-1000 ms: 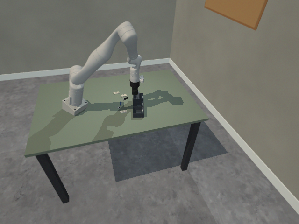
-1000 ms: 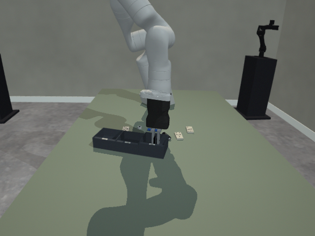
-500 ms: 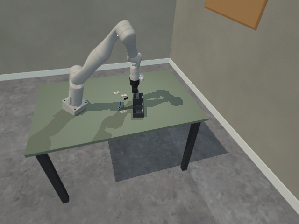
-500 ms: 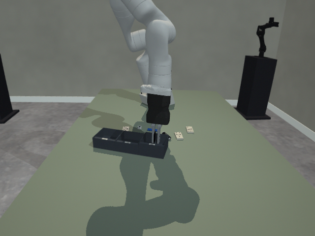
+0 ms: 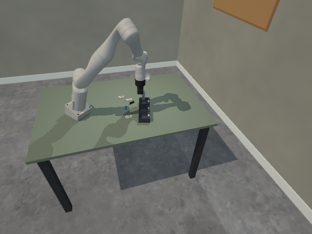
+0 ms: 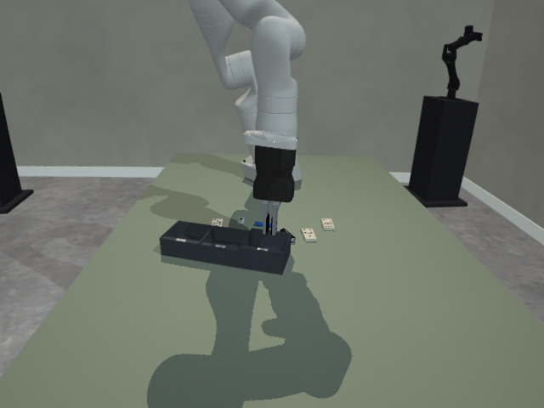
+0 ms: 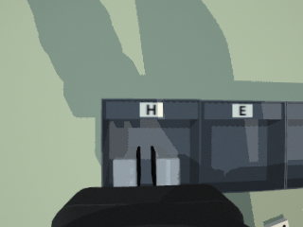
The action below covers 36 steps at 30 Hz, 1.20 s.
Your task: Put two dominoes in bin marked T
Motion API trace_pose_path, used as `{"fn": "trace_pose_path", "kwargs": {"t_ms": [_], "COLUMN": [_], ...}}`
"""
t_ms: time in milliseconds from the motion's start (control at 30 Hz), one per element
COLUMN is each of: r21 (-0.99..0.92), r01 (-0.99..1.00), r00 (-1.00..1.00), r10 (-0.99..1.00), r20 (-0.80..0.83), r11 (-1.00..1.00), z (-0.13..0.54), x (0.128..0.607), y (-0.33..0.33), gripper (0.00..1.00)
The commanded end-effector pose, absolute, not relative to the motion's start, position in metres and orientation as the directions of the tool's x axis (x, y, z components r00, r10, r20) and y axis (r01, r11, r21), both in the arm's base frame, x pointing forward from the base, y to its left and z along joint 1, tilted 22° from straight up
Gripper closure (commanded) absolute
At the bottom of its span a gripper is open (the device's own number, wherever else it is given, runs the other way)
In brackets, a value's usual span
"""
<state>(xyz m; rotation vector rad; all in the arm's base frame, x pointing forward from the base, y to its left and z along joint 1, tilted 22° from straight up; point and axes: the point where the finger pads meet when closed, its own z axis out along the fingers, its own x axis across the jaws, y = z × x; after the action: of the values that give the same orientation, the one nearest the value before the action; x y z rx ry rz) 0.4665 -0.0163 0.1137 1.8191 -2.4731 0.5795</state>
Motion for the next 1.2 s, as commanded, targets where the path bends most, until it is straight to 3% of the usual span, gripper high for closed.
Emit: {"fn": "trace_pose_path", "kwargs": {"t_ms": [0, 233, 800, 1167], "r21": [-0.298, -0.298, -0.298, -0.298], "r01": [-0.92, -0.921, -0.92, -0.92], "r00": [-0.325, -0.325, -0.325, -0.325], "r10": [-0.919, -0.919, -0.919, -0.919], "r20": [0.224, 0.224, 0.224, 0.224], "r11": [0.253, 0.253, 0.253, 0.253], "z": [0.129, 0.131, 0.247, 0.248], "x": [0.468, 0.468, 0.441, 0.44], "y": [-0.013, -0.012, 0.026, 0.026], "gripper": [0.69, 0.69, 0.69, 0.69]}}
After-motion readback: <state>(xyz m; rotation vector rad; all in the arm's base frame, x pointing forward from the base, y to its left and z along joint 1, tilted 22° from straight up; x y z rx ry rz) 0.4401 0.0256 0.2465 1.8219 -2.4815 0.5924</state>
